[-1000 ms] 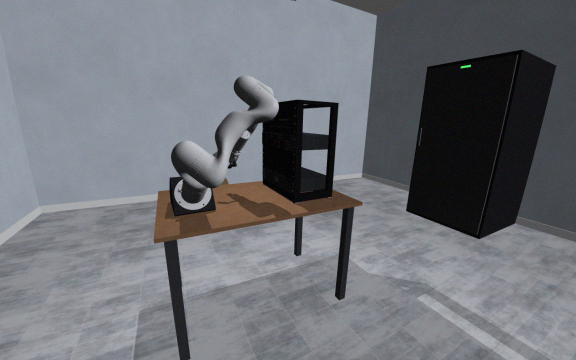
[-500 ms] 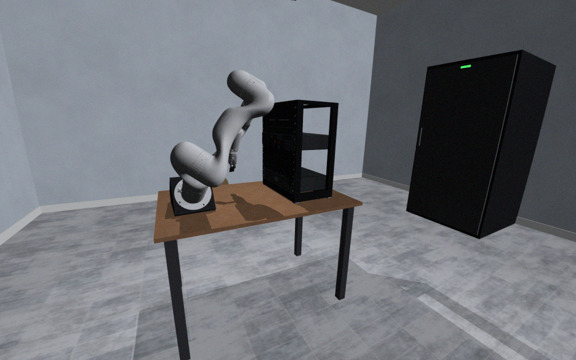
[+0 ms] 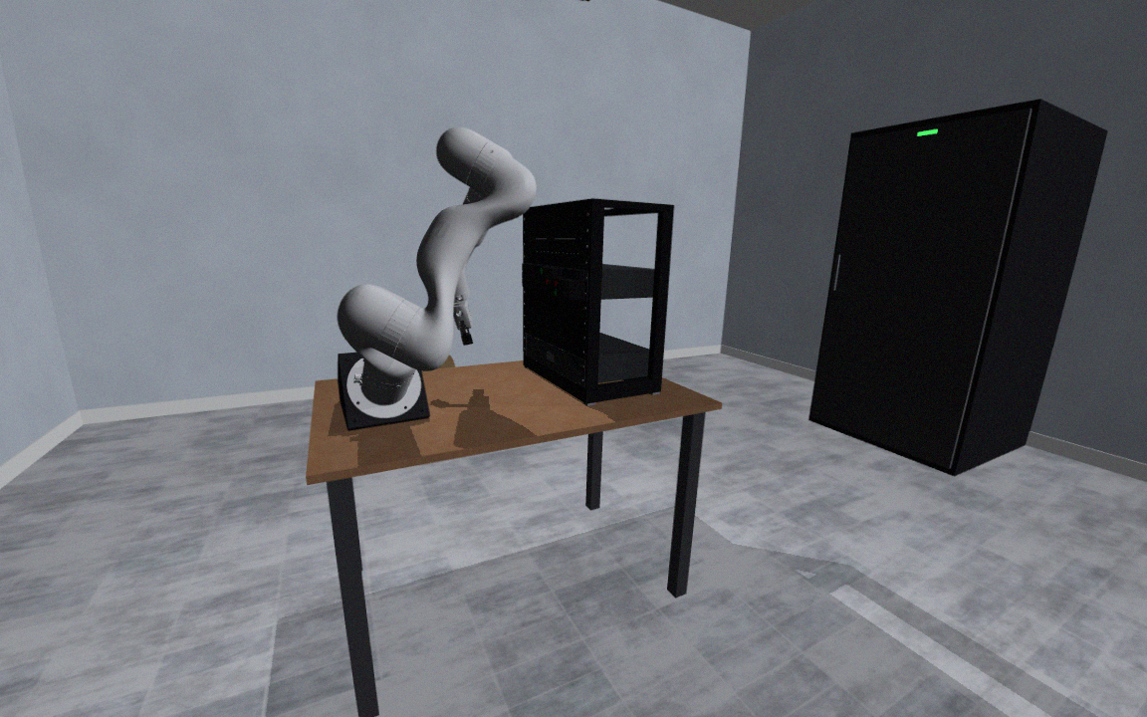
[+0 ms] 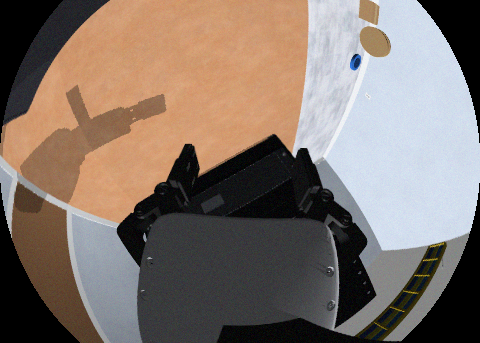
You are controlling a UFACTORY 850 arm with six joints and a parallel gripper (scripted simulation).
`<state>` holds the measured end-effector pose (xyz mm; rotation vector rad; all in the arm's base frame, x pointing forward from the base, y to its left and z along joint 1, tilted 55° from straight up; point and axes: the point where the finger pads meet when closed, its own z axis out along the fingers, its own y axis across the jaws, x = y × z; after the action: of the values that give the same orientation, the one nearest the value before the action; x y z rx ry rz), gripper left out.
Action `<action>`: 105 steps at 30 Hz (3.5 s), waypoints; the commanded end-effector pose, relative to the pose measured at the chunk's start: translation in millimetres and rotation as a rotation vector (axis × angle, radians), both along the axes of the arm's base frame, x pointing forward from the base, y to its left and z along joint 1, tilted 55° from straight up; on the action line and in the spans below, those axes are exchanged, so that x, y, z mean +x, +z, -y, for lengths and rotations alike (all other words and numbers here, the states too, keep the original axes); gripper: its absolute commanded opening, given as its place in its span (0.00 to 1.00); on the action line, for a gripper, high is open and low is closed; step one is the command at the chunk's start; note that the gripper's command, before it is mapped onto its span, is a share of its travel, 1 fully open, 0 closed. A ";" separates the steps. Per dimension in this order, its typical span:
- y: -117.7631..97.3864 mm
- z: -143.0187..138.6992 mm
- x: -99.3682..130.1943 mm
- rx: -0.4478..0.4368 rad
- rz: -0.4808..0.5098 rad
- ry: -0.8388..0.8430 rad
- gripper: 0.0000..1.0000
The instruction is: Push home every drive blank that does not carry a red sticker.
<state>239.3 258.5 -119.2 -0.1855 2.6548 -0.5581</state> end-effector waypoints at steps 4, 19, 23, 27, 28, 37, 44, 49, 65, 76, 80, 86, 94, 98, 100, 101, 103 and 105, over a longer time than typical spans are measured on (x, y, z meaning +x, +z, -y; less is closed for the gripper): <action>24.7 7.7 10.4 0.060 0.187 -0.031 1.00; 107.8 8.2 29.9 0.292 0.625 -0.071 1.00; 120.0 6.5 30.9 0.337 0.676 -0.069 1.00; 144.0 2.3 31.4 0.430 0.768 -0.062 1.00; 149.8 1.2 31.3 0.454 0.789 -0.059 1.00; 193.0 -8.7 26.8 0.645 0.922 -0.031 1.00; 220.0 -15.9 20.7 0.776 0.986 -0.006 1.00; 238.3 -20.9 15.2 0.871 1.021 0.014 1.00; 269.1 -29.5 3.1 1.039 1.062 0.053 1.00; 275.4 -31.2 0.2 1.074 1.068 0.061 1.00; 276.0 -31.4 -0.1 1.078 1.068 0.062 1.00; 276.1 -31.4 -0.1 1.078 1.068 0.062 1.00; 276.1 -31.4 -0.1 1.078 1.068 0.062 1.00; 276.0 -31.6 0.1 1.078 1.069 0.062 1.00; 275.9 -32.0 0.9 1.078 1.069 0.062 1.00; 275.8 -32.4 1.6 1.078 1.069 0.062 1.00; 275.6 -33.6 3.6 1.078 1.069 0.063 1.00; 275.4 -34.4 5.0 1.078 1.069 0.063 1.00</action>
<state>242.0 290.8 156.3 0.2812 1.5591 0.6672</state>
